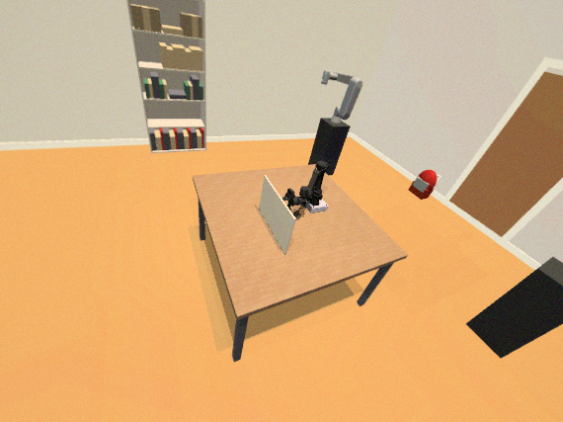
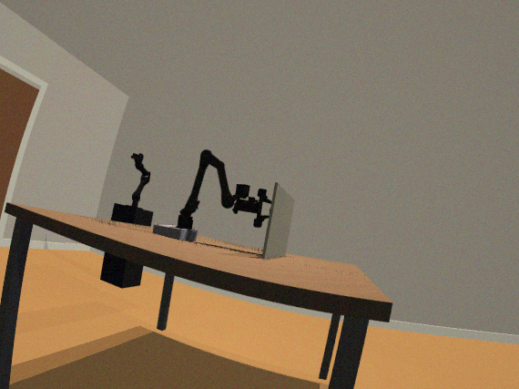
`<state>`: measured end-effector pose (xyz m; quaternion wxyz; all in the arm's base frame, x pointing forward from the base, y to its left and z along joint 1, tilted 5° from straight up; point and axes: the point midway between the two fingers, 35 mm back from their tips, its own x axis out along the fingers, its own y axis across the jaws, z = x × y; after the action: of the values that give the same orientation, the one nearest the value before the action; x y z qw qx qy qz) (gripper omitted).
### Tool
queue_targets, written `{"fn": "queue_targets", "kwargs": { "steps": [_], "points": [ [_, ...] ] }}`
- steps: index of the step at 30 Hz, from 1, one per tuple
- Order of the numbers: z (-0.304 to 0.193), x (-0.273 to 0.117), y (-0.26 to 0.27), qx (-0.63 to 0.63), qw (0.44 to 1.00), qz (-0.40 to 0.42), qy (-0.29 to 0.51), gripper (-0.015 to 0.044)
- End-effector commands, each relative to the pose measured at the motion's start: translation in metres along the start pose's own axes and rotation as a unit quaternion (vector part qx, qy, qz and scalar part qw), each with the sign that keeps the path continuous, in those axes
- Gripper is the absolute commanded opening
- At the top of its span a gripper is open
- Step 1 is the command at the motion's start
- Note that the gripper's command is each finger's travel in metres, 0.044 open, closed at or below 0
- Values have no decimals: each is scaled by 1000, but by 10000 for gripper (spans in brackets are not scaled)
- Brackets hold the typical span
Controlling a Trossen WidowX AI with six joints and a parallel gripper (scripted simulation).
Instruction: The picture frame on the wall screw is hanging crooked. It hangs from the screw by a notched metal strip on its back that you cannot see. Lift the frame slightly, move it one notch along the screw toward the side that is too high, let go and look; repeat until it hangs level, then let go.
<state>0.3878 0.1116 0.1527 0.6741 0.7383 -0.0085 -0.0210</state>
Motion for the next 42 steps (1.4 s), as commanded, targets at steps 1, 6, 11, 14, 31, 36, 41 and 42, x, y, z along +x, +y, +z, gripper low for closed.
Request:
{"fn": "queue_targets", "kwargs": {
  "steps": [1, 6, 11, 14, 31, 36, 41, 42],
  "points": [
    [-1, 0, 0, -2, 1000, 0, 2, 260],
    [-1, 0, 0, -2, 1000, 0, 2, 260],
    [-1, 0, 0, -2, 1000, 0, 2, 234],
    [-1, 0, 0, -2, 1000, 0, 2, 155],
    [-1, 0, 0, -2, 1000, 0, 2, 0],
    [-1, 0, 1, -2, 1000, 0, 2, 0],
    [-1, 0, 2, -2, 1000, 0, 2, 0],
    [-1, 0, 2, -2, 1000, 0, 2, 0]
  ]
}}
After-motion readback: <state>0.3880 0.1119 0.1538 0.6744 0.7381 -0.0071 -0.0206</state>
